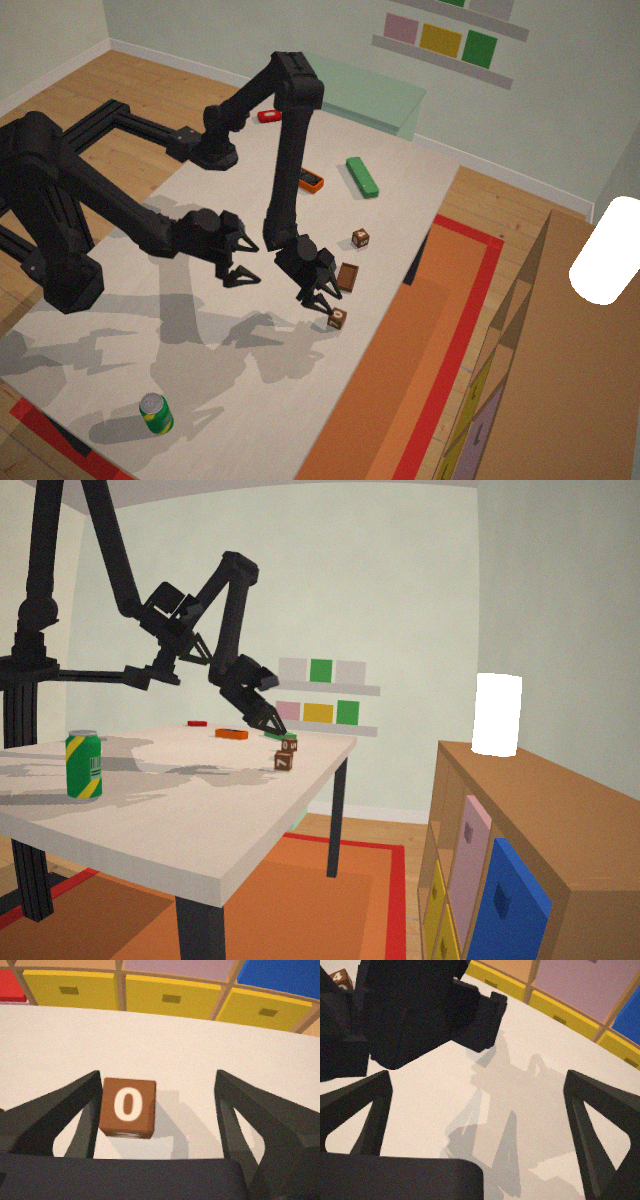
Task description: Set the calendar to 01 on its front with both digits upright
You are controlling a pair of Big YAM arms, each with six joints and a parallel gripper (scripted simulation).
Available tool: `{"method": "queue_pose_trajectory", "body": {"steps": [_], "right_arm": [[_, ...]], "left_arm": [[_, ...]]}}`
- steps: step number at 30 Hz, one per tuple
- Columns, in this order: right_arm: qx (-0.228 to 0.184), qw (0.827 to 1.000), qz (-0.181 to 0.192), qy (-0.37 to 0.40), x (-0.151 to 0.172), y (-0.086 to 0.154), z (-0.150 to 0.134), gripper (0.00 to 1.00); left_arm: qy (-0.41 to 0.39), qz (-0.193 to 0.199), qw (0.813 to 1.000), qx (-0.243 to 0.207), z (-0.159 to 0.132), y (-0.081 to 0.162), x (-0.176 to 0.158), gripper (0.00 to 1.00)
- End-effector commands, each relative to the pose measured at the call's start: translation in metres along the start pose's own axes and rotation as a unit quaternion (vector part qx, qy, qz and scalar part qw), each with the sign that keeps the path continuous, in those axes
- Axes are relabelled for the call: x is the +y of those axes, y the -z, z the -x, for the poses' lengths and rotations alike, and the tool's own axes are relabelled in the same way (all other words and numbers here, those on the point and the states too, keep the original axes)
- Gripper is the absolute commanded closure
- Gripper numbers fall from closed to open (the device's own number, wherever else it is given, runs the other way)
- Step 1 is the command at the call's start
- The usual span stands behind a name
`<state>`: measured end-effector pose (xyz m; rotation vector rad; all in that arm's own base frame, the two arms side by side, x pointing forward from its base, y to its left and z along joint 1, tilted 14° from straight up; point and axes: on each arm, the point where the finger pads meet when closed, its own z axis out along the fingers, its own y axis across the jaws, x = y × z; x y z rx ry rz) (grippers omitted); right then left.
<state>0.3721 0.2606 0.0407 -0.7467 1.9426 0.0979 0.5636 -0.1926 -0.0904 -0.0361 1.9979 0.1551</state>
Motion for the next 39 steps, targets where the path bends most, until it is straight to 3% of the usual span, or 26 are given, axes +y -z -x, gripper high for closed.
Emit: {"method": "queue_pose_trajectory", "body": {"steps": [1, 2, 4, 23, 24, 30, 39], "right_arm": [[-0.003, 1.0, 0.0, -0.003, 0.001, -0.002, 0.005, 0.0], [-0.003, 1.0, 0.0, -0.003, 0.001, -0.002, 0.005, 0.0], [-0.003, 1.0, 0.0, -0.003, 0.001, -0.002, 0.005, 0.0], [-0.003, 1.0, 0.0, -0.003, 0.001, -0.002, 0.005, 0.0], [-0.003, 1.0, 0.0, -0.003, 0.001, -0.002, 0.005, 0.0], [-0.003, 1.0, 0.0, -0.003, 0.001, -0.002, 0.005, 0.0], [-0.003, 1.0, 0.0, -0.003, 0.001, -0.002, 0.005, 0.0]], "left_arm": [[-0.043, 0.002, 0.999, 0.011, -0.052, 0.009, 0.006, 0.36], [-0.05, 0.017, 0.998, 0.017, -0.06, 0.004, 0.024, 0.36], [-0.058, 0.017, 0.998, 0.017, -0.067, 0.003, 0.029, 0.36], [-0.05, 0.01, 0.999, 0.007, -0.049, -0.016, 0.026, 0.36], [-0.045, 0.009, 0.999, -0.002, -0.036, -0.017, 0.024, 0.36], [-0.055, 0.011, 0.998, 0.015, -0.06, -0.024, 0.027, 0.36], [-0.055, 0.011, 0.998, 0.016, -0.061, -0.038, 0.028, 0.36]]}}
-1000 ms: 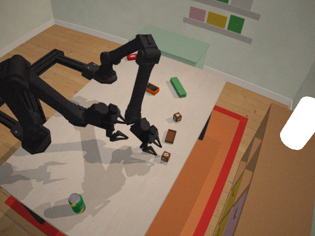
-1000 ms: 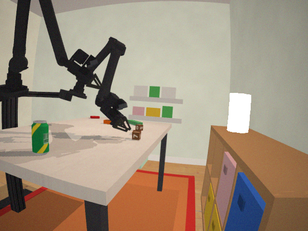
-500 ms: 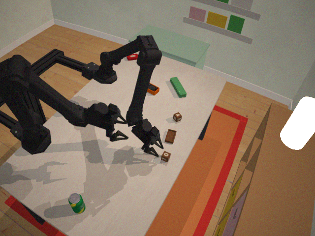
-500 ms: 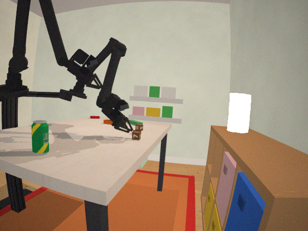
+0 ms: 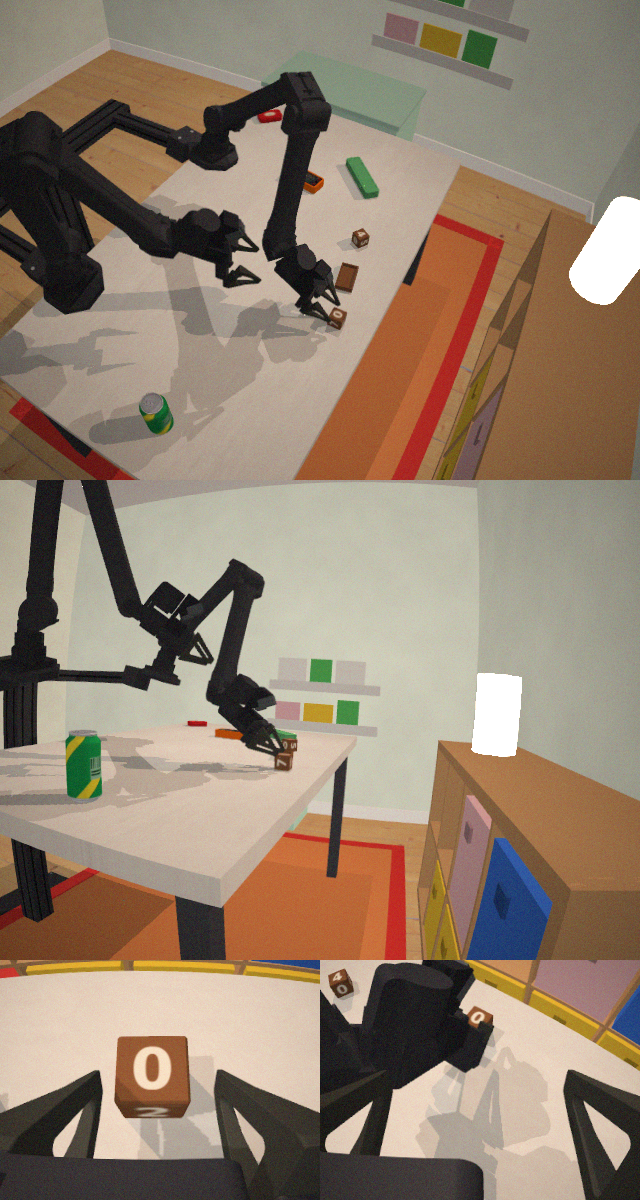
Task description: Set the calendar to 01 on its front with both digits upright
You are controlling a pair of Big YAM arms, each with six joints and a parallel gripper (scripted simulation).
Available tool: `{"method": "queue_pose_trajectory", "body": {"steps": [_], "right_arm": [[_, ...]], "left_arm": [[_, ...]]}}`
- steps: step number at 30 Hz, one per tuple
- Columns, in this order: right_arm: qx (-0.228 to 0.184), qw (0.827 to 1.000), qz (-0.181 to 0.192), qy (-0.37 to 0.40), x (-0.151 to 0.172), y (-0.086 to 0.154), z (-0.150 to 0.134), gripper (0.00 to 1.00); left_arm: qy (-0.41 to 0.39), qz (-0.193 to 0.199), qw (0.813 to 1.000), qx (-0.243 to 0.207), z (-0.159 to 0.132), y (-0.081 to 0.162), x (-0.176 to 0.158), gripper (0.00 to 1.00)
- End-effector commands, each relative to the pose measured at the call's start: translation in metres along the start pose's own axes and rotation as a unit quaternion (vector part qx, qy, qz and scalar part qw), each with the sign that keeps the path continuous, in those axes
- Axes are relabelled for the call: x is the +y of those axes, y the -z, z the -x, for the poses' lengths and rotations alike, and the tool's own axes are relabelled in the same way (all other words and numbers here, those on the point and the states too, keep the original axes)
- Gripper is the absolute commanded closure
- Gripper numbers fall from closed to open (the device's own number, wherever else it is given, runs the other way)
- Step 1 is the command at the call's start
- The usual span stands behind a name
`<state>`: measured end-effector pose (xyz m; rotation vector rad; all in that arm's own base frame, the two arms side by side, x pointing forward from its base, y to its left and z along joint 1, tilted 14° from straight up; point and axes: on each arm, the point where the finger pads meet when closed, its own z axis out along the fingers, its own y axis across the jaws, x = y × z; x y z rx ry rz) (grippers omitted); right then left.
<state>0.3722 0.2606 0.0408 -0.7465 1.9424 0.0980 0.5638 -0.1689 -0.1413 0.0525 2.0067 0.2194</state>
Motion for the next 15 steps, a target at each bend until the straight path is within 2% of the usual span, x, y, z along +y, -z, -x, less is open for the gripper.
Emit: {"method": "queue_pose_trajectory", "body": {"steps": [1, 15], "right_arm": [[-0.003, 1.0, 0.0, -0.003, 0.001, -0.002, 0.005, 0.0], [-0.003, 1.0, 0.0, -0.003, 0.001, -0.002, 0.005, 0.0]], "left_arm": [[-0.009, 0.008, 1.0, 0.013, -0.015, -0.015, 0.007, 0.36], [-0.009, 0.008, 1.0, 0.013, -0.015, -0.034, 0.008, 0.36]]}}
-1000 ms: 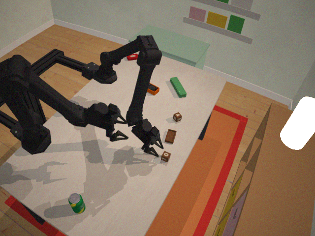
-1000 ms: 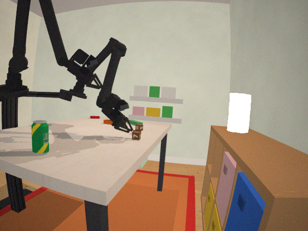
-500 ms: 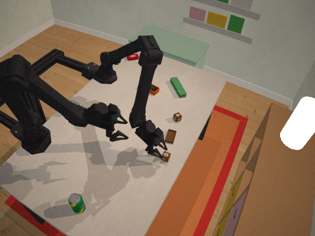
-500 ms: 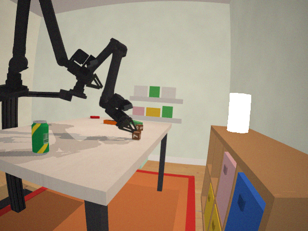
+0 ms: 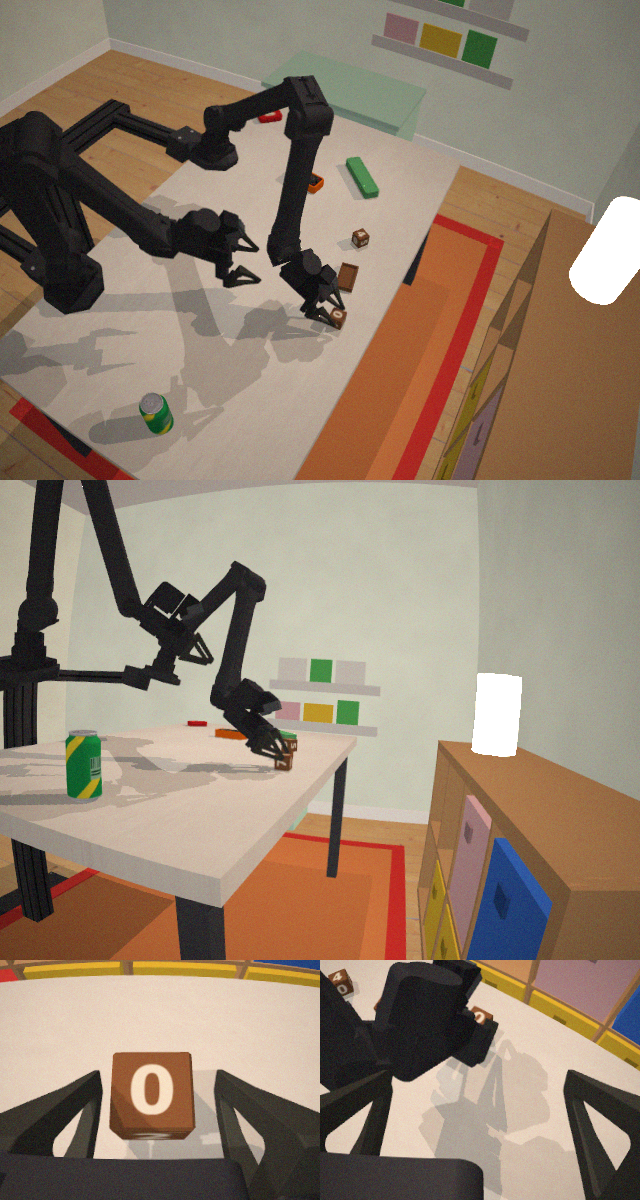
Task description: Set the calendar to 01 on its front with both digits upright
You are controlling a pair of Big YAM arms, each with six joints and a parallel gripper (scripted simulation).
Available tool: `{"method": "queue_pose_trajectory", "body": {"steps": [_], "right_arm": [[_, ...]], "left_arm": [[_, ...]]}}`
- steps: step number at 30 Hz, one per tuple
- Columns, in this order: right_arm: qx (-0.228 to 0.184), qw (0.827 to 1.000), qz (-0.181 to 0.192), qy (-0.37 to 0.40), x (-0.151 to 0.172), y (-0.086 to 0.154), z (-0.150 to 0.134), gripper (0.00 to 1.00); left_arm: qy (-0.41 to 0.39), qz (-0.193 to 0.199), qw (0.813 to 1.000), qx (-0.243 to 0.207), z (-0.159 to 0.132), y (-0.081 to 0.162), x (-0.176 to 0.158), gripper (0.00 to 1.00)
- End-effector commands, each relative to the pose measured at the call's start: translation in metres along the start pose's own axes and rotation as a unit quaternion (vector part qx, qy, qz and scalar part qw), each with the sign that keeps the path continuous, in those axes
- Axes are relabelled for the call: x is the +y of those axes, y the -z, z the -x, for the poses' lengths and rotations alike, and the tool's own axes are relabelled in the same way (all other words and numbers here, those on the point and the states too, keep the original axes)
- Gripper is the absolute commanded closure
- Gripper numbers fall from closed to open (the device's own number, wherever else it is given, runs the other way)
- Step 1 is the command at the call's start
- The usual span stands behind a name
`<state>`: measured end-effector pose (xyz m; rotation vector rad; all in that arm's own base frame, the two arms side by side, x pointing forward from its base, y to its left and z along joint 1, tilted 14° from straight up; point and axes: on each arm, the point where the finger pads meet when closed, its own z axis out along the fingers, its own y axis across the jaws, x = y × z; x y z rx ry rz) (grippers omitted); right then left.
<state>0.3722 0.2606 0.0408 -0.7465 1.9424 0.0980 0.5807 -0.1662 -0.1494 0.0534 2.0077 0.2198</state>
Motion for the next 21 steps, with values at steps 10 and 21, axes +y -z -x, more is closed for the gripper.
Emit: {"method": "queue_pose_trajectory", "body": {"steps": [10, 21], "right_arm": [[-0.003, 1.0, 0.0, -0.003, 0.001, -0.002, 0.005, 0.0], [-0.003, 1.0, 0.0, -0.003, 0.001, -0.002, 0.005, 0.0]], "left_arm": [[-0.006, 0.008, 1.0, 0.009, -0.013, -0.015, 0.008, 0.36], [-0.012, -0.003, 0.999, -0.036, -0.025, 0.042, -0.004, 0.36]]}}
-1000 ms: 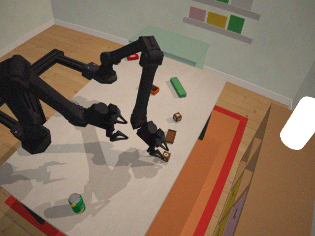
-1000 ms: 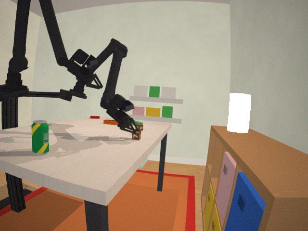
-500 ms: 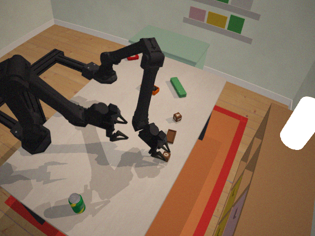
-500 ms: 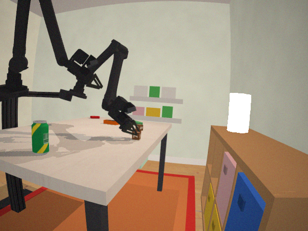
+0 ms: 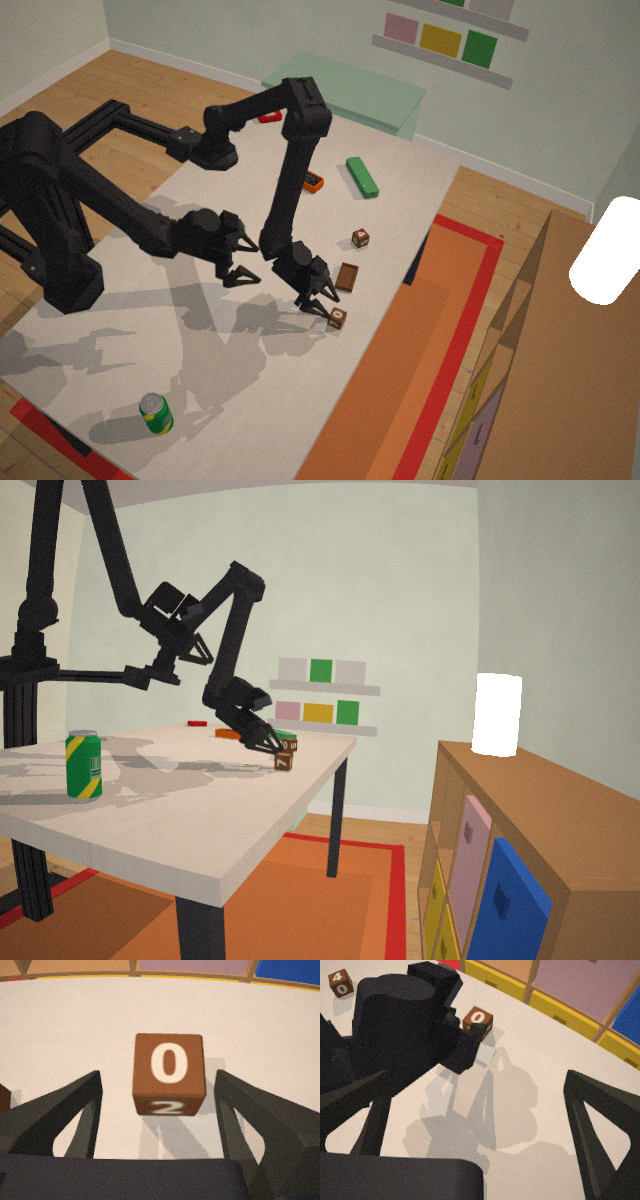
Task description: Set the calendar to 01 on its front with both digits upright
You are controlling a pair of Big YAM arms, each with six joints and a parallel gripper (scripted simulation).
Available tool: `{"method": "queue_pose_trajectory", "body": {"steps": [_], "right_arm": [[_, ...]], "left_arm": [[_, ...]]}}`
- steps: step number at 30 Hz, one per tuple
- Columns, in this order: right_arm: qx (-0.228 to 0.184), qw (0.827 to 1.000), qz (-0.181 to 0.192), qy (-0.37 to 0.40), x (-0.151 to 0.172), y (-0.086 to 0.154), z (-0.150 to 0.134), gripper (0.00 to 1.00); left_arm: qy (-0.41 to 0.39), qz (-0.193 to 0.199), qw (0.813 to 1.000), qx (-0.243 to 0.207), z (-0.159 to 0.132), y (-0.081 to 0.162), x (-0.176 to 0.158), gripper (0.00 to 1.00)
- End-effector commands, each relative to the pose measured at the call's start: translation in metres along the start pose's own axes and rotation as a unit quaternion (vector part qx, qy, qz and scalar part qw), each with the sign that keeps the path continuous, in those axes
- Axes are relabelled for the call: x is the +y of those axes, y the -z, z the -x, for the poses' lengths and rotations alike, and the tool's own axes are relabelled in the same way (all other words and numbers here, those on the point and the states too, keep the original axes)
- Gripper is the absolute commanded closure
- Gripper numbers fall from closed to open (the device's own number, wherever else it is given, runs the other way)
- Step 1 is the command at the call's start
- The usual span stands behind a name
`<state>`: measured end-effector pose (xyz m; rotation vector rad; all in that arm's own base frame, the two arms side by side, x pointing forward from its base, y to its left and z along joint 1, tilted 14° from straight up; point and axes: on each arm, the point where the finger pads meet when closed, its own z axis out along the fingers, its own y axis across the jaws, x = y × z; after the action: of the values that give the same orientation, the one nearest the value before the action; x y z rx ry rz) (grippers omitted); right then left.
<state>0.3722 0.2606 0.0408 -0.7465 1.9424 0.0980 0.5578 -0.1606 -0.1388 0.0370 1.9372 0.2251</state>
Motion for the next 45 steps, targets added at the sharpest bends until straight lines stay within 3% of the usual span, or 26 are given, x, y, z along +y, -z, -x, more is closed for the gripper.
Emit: {"method": "queue_pose_trajectory", "body": {"steps": [1, 5, 45], "right_arm": [[-0.003, 1.0, 0.0, -0.003, 0.001, -0.002, 0.005, 0.0], [-0.003, 1.0, 0.0, -0.003, 0.001, -0.002, 0.005, 0.0], [-0.003, 1.0, 0.0, -0.003, 0.001, -0.002, 0.005, 0.0]], "left_arm": [[-0.018, -0.012, 1.0, -0.004, -0.023, 0.022, -0.012, 0.36], [-0.018, -0.011, 1.0, -0.005, -0.024, 0.025, -0.011, 0.36], [-0.016, -0.001, 1.0, 0.004, -0.026, -0.035, 0.002, 0.36]]}}
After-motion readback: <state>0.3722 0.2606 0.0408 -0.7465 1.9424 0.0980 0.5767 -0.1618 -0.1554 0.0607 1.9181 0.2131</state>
